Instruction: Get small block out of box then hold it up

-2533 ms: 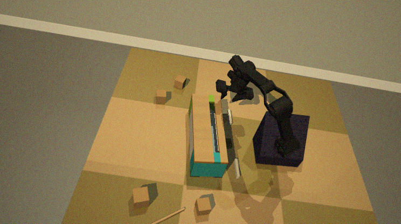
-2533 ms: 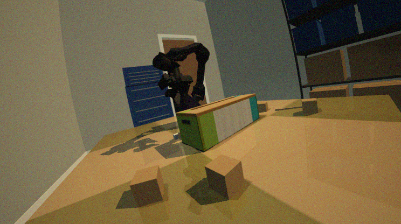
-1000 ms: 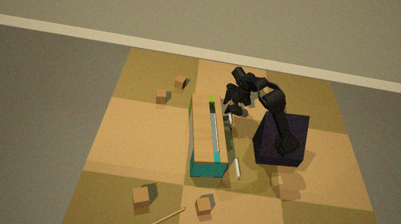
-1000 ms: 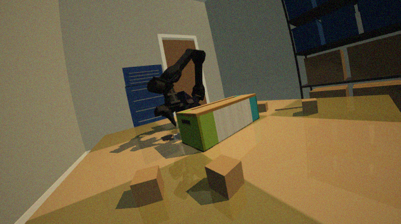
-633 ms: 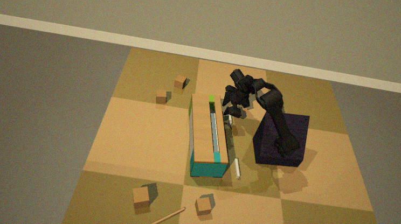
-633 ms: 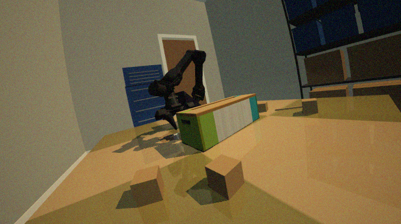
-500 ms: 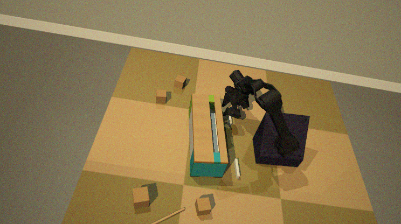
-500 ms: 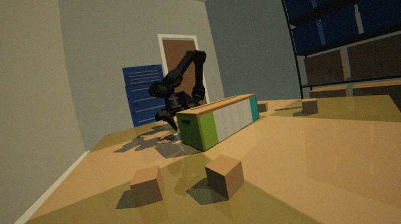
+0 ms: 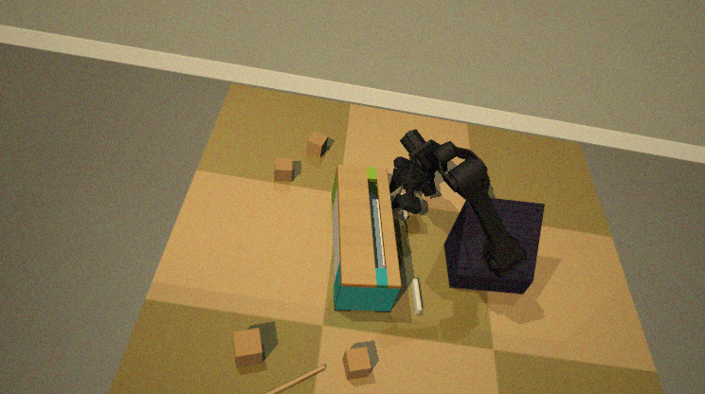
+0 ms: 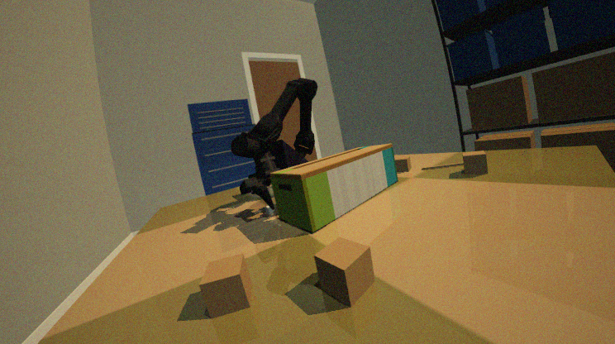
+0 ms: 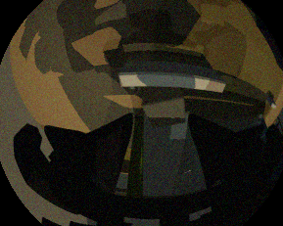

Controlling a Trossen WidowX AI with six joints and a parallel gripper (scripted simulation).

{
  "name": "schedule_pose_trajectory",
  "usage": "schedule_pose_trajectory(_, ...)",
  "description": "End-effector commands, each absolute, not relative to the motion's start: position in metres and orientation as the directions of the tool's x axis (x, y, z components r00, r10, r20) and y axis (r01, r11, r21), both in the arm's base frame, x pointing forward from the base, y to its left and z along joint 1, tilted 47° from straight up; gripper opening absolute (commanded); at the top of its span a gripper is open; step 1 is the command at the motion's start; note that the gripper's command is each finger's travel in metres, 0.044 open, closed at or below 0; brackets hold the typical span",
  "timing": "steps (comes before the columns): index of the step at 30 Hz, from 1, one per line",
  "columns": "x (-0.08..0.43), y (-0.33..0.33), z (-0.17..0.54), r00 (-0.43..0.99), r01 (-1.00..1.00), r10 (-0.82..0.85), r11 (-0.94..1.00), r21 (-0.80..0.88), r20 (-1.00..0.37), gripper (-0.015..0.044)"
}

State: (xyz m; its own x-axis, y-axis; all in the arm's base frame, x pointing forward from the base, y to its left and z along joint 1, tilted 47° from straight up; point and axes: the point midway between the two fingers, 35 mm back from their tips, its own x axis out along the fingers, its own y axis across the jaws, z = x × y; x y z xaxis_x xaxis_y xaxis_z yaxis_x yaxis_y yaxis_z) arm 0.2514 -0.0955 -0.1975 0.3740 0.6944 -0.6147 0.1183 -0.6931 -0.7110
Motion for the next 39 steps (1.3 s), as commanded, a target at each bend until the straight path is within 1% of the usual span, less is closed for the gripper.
schedule_pose_trajectory(1,0.250,-0.090,-0.201,0.375,0.113,0.697,-0.689,-0.716,-0.611,0.0285)
schedule_pose_trajectory(8,0.250,-0.083,-0.206,0.375,0.114,0.698,-0.688,-0.717,-0.610,0.0285)
schedule_pose_trajectory(14,0.250,-0.083,-0.206,0.375,0.114,0.698,-0.688,-0.717,-0.610,0.0127)
schedule_pose_trajectory(19,0.250,-0.083,-0.206,0.375,0.114,0.698,-0.688,-0.717,-0.610,0.0094)
schedule_pose_trajectory(22,0.251,-0.090,-0.201,0.375,0.114,0.697,-0.689,-0.716,-0.611,0.0015)
schedule_pose_trajectory(23,0.251,-0.095,-0.197,0.375,0.114,0.696,-0.690,-0.715,-0.612,0.0000)
schedule_pose_trajectory(30,0.252,-0.127,-0.167,0.373,0.117,0.696,-0.692,-0.713,-0.614,0.0000)
schedule_pose_trajectory(34,0.252,-0.130,-0.163,0.373,0.114,0.695,-0.692,-0.713,-0.615,0.0000)
schedule_pose_trajectory(39,0.251,-0.135,-0.147,0.374,0.039,0.673,-0.700,-0.714,-0.639,0.0000)
